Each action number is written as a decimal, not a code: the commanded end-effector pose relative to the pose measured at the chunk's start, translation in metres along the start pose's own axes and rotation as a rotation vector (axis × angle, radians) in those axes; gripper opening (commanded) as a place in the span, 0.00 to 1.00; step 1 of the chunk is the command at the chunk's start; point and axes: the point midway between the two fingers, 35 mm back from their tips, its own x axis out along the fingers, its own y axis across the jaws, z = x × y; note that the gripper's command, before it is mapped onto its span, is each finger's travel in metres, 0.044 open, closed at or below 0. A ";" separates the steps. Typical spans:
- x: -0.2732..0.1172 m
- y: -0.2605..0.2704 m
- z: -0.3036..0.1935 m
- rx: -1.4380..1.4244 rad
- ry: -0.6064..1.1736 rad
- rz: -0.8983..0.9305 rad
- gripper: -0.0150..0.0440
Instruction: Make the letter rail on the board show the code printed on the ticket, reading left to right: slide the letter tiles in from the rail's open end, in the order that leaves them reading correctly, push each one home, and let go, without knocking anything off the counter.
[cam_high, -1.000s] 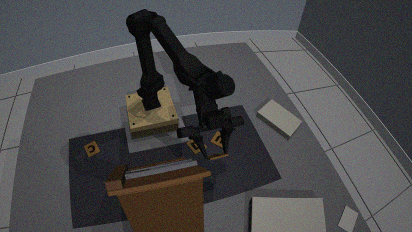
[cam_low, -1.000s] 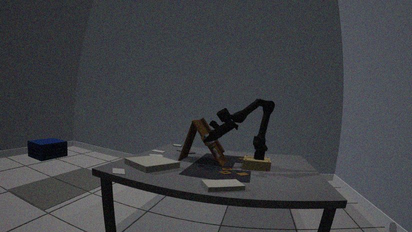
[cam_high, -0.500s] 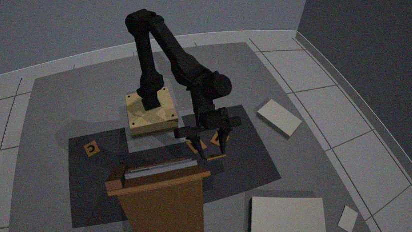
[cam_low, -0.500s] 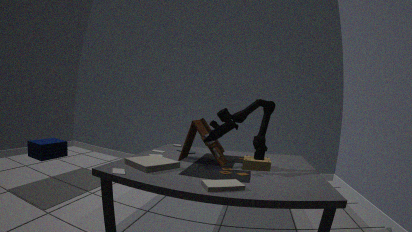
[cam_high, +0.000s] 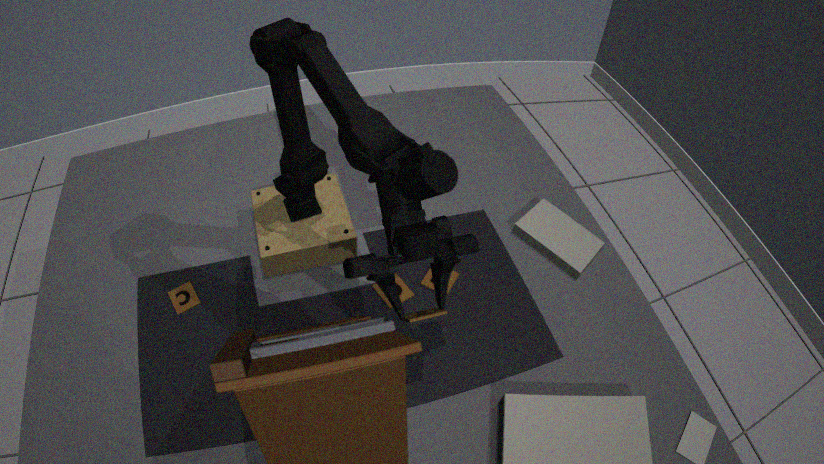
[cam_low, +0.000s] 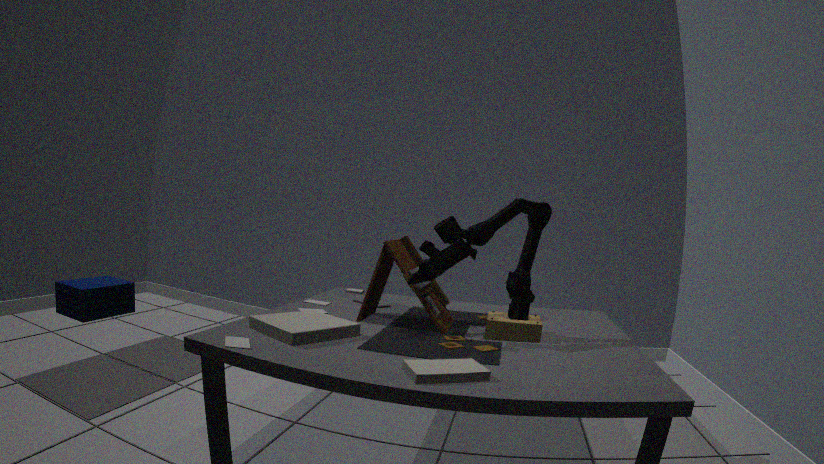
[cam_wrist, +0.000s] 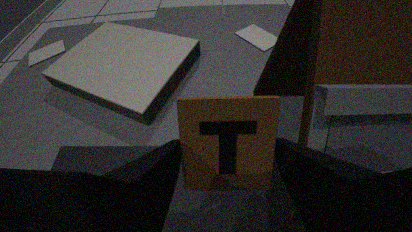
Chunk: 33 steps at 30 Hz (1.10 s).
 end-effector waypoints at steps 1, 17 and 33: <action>0.000 -0.002 0.000 -0.003 -0.001 0.004 0.25; 0.000 -0.010 0.000 -0.004 -0.001 0.004 0.25; 0.000 -0.018 0.000 -0.005 -0.001 0.003 0.25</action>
